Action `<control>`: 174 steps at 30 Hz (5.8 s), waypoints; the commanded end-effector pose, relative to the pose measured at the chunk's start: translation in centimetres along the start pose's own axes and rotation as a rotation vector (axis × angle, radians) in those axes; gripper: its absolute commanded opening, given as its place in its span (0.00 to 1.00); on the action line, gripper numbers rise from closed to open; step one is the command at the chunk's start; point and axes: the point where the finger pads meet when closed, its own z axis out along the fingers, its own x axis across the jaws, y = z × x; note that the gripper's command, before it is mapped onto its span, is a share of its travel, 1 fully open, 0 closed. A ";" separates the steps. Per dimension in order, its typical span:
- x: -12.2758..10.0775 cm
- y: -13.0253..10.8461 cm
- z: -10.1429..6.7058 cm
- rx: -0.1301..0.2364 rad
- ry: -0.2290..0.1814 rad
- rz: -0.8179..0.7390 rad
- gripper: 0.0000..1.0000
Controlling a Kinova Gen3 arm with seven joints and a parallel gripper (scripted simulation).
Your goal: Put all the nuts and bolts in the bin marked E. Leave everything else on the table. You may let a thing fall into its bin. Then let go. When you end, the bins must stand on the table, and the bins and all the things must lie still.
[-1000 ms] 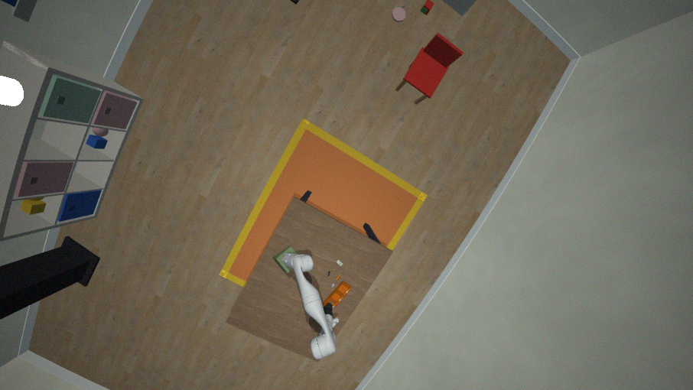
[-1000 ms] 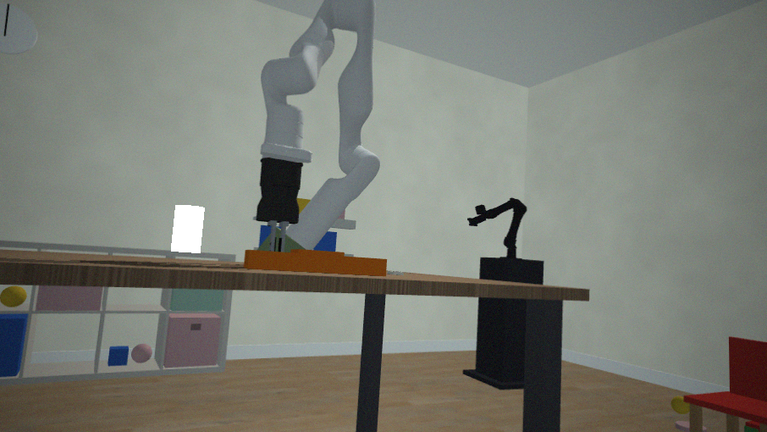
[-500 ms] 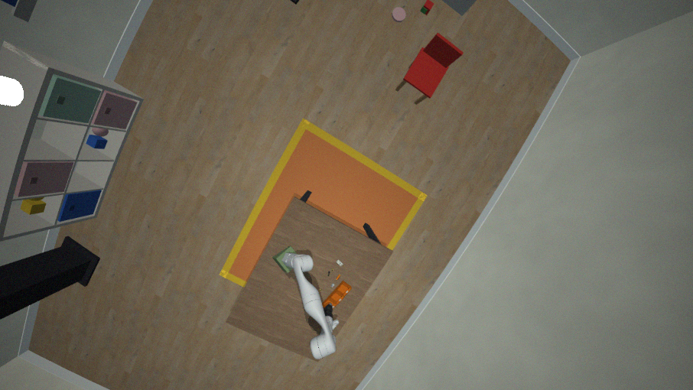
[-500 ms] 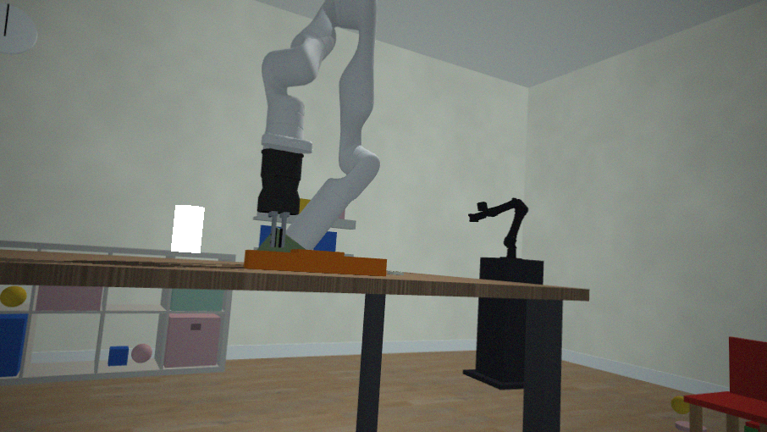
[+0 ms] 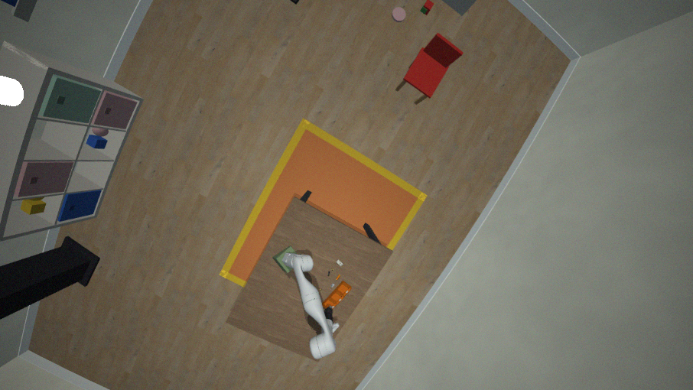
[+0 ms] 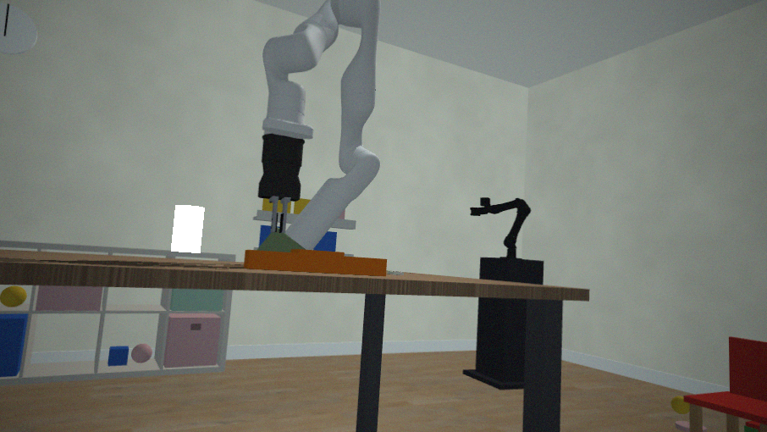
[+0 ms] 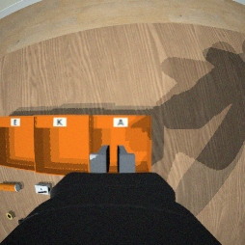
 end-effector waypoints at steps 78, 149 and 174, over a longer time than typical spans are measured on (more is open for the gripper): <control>-8.3 -0.1 5.0 0.003 0.003 0.000 0.31; -14.8 0.0 -0.2 0.003 0.003 0.000 0.31; -16.7 0.0 3.8 0.003 0.003 0.000 0.31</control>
